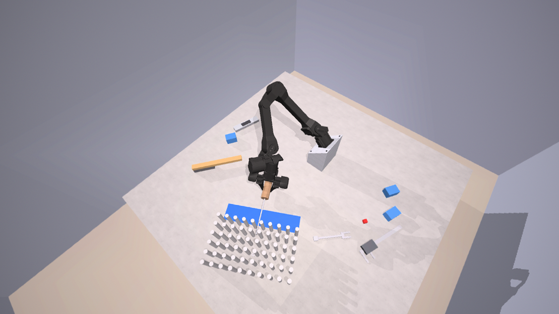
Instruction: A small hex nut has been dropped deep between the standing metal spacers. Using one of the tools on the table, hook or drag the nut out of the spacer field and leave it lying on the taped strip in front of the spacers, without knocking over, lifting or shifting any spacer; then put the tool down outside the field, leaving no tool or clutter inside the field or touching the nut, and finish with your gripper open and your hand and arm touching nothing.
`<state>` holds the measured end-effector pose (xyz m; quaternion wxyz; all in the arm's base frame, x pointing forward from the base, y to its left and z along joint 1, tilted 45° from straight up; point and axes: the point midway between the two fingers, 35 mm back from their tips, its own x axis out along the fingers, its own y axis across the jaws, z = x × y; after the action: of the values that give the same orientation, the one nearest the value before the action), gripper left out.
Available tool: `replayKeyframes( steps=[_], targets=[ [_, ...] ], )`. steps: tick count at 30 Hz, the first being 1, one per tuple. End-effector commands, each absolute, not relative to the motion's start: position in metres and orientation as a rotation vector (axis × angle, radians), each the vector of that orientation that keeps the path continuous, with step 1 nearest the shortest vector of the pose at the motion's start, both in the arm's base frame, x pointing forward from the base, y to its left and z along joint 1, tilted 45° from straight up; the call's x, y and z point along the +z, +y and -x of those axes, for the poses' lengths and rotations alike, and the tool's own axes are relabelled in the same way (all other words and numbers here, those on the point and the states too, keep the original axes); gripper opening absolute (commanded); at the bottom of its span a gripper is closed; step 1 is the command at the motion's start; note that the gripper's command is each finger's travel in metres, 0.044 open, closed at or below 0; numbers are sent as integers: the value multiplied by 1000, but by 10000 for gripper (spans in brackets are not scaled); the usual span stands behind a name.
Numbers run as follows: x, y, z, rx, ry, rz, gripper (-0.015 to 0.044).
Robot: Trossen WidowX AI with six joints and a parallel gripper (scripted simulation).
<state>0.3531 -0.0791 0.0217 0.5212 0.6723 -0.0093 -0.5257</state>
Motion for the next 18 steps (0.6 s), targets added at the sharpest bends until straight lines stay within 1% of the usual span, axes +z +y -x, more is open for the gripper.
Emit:
replayKeyframes(
  steps=[1, 18],
  targets=[
    [20, -77, -356, -1262, -23, -1610, 0],
    [16, -72, -365, -1262, -22, -1611, 0]
  ],
)
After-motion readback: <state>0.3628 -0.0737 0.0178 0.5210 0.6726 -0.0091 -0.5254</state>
